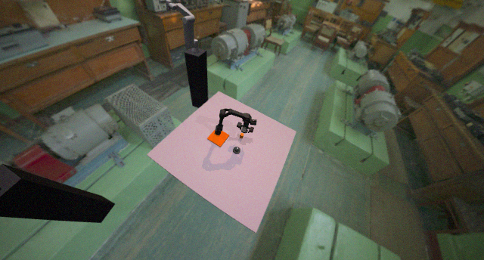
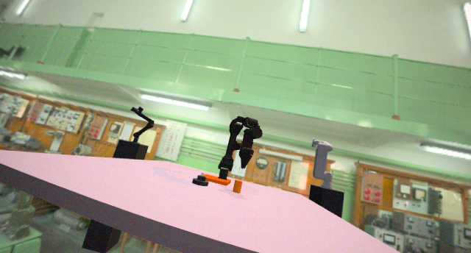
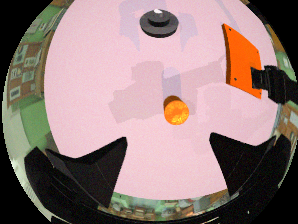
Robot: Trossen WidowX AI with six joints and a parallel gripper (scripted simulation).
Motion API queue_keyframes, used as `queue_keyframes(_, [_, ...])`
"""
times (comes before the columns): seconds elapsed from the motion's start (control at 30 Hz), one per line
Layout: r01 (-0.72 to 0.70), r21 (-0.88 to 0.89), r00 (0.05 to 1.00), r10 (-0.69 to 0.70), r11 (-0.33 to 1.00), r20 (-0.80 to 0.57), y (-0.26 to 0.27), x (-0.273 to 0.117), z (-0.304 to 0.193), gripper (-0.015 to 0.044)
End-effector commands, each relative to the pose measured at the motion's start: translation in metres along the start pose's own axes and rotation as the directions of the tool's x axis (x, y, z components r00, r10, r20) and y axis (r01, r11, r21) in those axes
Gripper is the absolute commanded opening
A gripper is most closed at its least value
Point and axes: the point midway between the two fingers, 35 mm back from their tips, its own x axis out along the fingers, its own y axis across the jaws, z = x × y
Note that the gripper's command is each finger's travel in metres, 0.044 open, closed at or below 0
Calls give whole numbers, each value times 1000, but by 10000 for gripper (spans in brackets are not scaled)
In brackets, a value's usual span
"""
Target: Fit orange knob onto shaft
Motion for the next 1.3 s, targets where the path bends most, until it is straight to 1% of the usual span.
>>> queue_keyframes(0.0, [39,73,999,-41,997,23,-15,1,1,440])
queue_keyframes(0.17, [39,73,999,-41,997,23,-15,3,2,440])
queue_keyframes(0.3, [39,73,999,-41,997,23,-16,34,3,440])
queue_keyframes(0.43, [39,73,999,-41,997,23,-16,37,3,440])
queue_keyframes(0.53, [39,73,999,-41,997,23,-17,50,4,440])
queue_keyframes(1.27, [39,73,999,-40,997,23,-16,81,5,440])
